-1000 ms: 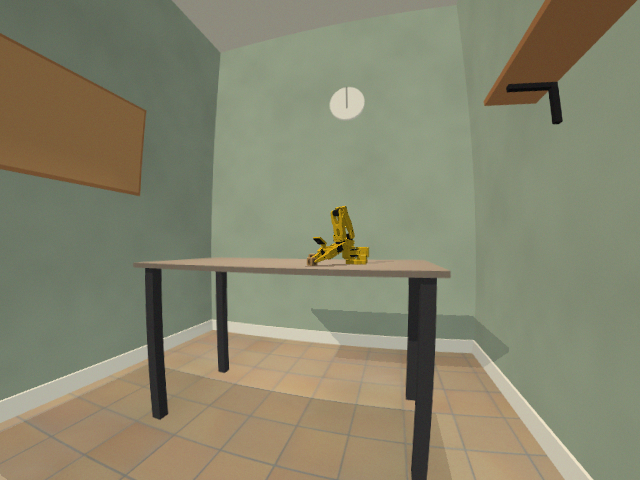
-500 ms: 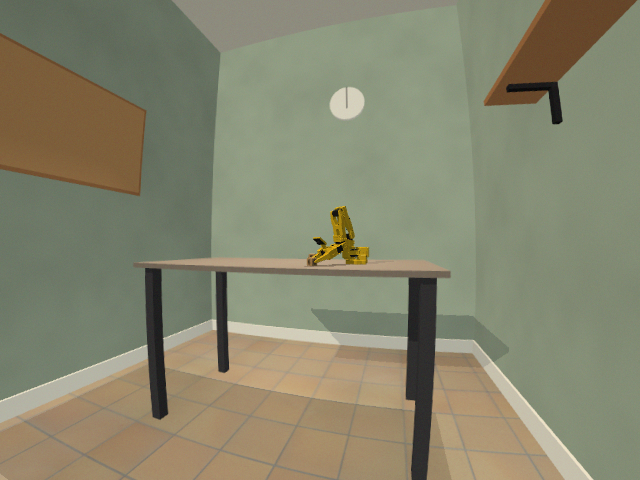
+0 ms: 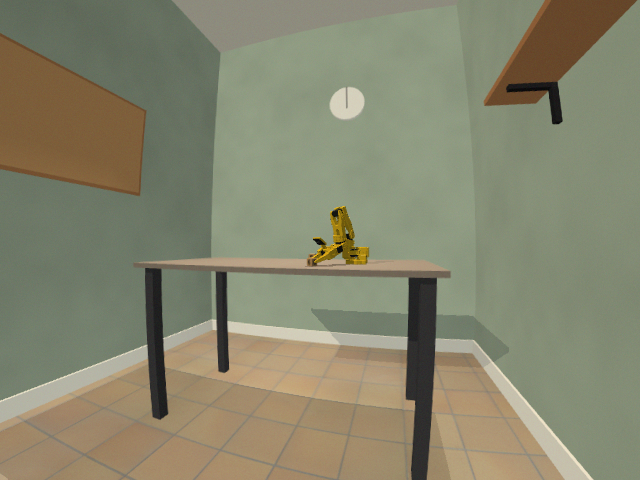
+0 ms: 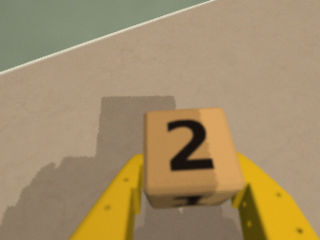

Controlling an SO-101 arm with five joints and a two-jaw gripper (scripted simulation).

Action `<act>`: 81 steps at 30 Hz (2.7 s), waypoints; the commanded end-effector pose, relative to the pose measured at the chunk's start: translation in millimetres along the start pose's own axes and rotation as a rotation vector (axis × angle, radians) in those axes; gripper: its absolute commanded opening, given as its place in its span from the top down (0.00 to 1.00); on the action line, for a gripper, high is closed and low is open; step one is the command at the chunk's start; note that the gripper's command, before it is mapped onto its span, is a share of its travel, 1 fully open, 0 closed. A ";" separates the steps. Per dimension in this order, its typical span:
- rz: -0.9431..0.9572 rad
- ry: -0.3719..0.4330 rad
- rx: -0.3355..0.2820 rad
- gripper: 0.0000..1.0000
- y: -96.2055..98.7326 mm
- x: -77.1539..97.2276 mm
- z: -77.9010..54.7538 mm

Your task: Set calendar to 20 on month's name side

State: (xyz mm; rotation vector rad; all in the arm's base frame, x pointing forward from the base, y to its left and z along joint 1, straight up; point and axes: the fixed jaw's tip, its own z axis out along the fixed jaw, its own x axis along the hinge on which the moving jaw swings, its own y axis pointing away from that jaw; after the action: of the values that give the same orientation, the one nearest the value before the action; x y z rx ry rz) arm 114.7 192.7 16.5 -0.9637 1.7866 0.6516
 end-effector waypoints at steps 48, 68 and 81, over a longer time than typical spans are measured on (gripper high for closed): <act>-0.005 -0.039 0.011 0.65 -2.6 -6.9 1.7; -0.005 -0.039 0.011 0.64 -2.4 -25.0 0.2; -0.005 -0.039 0.011 0.64 -2.1 -50.9 -15.0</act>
State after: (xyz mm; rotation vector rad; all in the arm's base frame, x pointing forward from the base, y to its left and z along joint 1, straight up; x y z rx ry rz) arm 117.4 197.0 54.0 -0.9341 1.7319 0.6752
